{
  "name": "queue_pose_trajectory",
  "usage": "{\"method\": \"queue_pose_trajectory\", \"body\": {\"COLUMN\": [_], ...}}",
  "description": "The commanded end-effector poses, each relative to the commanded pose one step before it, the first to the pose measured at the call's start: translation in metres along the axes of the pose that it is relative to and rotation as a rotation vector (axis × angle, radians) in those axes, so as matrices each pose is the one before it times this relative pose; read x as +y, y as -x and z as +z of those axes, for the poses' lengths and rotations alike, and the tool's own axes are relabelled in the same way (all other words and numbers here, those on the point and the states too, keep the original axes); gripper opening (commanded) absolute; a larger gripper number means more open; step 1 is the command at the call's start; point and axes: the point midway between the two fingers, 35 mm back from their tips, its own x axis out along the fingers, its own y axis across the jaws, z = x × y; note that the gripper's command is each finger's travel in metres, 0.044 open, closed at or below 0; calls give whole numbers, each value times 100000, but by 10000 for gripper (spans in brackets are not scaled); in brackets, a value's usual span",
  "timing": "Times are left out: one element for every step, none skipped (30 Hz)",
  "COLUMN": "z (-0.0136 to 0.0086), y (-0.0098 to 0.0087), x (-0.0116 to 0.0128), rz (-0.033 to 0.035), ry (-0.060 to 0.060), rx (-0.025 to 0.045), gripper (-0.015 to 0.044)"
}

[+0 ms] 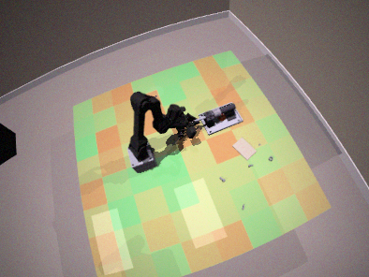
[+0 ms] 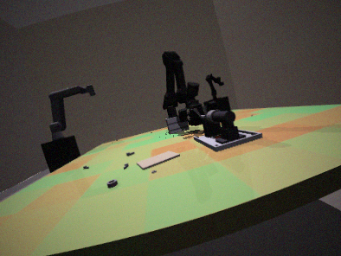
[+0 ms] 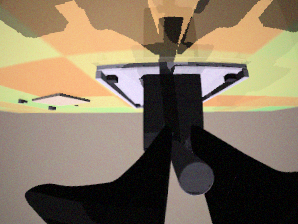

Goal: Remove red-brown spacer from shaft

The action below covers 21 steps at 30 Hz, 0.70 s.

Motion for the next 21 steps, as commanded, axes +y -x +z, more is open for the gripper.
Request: {"method": "queue_pose_trajectory", "body": {"z": [-62,-6,-6,-6,-6,-6,-6,-6,-6,-6,-6,-6,-6,-6,-6,-6,-6,-6,-6,-6,-6], "y": [-86,-10,-10,-10,-10,-10,-10,-10,-10,-10,-10,-10,-10,-10,-10,-10,-10,-10,-10,-10,-10], "x": [54,0,0,0,0,0,0,0,0,0,0,0,0,0,0,0,0,0,0,0,0], "rz": [128,0,0,0,0,0,0,0,0,0,0,0,0,0,0,0,0,0,0,0,0], "ry": [184,0,0,0,0,0,0,0,0,0,0,0,0,0,0,0,0,0,0,0,0], "rx": [79,1,1,1,1,1,1,1,1,1,1,1,1,1,1,1,1,1,1,1,1], "gripper": [0,0,0,0,0,0,0,0,0,0,0,0,0,0,0,0,0,0,0,0,0]}}
